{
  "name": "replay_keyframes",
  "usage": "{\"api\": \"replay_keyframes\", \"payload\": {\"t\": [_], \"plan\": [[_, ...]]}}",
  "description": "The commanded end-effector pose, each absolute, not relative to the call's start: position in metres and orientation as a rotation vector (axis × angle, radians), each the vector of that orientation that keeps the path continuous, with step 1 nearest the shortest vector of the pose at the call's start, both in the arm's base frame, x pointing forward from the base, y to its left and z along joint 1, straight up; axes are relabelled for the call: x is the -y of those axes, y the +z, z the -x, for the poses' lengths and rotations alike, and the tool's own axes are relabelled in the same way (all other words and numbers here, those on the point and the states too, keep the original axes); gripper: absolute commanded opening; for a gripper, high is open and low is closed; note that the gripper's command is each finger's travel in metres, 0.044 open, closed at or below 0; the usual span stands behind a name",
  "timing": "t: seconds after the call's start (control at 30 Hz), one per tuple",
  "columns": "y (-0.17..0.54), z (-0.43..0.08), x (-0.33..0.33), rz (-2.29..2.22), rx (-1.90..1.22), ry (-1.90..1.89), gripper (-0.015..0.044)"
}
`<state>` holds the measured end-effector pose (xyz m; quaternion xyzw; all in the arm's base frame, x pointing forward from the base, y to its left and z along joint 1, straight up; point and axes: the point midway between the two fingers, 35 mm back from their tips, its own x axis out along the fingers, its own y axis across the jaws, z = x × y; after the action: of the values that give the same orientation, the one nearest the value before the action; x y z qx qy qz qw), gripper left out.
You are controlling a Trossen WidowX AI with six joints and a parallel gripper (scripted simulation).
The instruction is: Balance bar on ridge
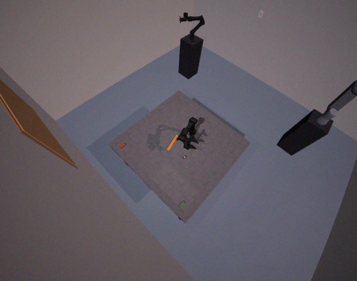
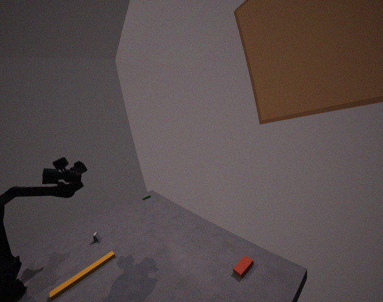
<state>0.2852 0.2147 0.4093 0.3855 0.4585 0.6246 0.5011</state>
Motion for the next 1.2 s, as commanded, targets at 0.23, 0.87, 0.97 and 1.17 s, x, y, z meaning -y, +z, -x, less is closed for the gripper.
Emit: {"api": "replay_keyframes", "payload": {"t": [0.23,0.87,0.97,1.17], "plan": [[0.417,-0.311,-0.209,-1.026,-0.998,1.495,0.0315],[0.405,-0.399,-0.175,-1.191,-0.667,1.229,0.0315],[0.398,-0.412,-0.168,-1.195,-0.626,1.163,0.0315],[0.380,-0.437,-0.150,-1.179,-0.560,1.017,0.0315]]}}
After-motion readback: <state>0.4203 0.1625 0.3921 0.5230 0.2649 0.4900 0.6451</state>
